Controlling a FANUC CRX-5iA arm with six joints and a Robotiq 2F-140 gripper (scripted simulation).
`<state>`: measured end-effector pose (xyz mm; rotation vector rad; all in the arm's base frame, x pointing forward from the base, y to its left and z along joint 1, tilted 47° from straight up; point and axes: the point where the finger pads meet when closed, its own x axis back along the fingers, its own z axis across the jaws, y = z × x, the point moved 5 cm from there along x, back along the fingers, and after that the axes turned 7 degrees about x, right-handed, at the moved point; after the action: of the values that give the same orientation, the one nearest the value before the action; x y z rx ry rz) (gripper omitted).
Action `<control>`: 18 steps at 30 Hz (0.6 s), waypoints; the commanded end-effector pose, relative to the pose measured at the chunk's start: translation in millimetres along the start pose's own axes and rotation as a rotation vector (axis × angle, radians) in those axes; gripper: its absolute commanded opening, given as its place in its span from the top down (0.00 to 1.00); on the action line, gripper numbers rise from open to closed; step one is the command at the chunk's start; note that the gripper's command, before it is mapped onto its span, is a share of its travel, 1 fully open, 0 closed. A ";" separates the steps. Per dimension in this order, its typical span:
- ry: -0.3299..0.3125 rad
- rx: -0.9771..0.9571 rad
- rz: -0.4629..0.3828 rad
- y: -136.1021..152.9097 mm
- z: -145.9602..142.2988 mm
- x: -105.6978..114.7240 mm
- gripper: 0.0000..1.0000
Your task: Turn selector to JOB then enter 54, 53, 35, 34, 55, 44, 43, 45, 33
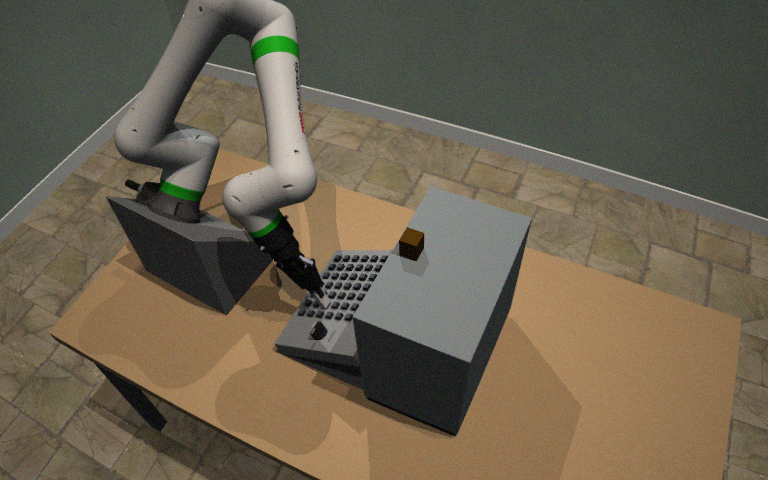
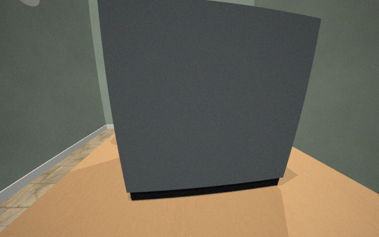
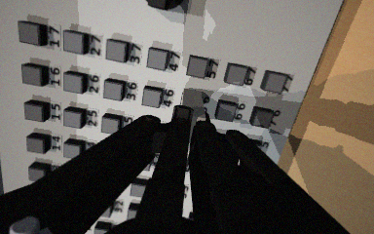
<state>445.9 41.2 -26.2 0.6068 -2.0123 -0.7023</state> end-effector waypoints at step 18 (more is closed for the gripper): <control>0.000 0.000 0.000 -0.2 -0.2 26.0 1.00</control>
<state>435.3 26.7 -13.1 0.6063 -2.0124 -0.7027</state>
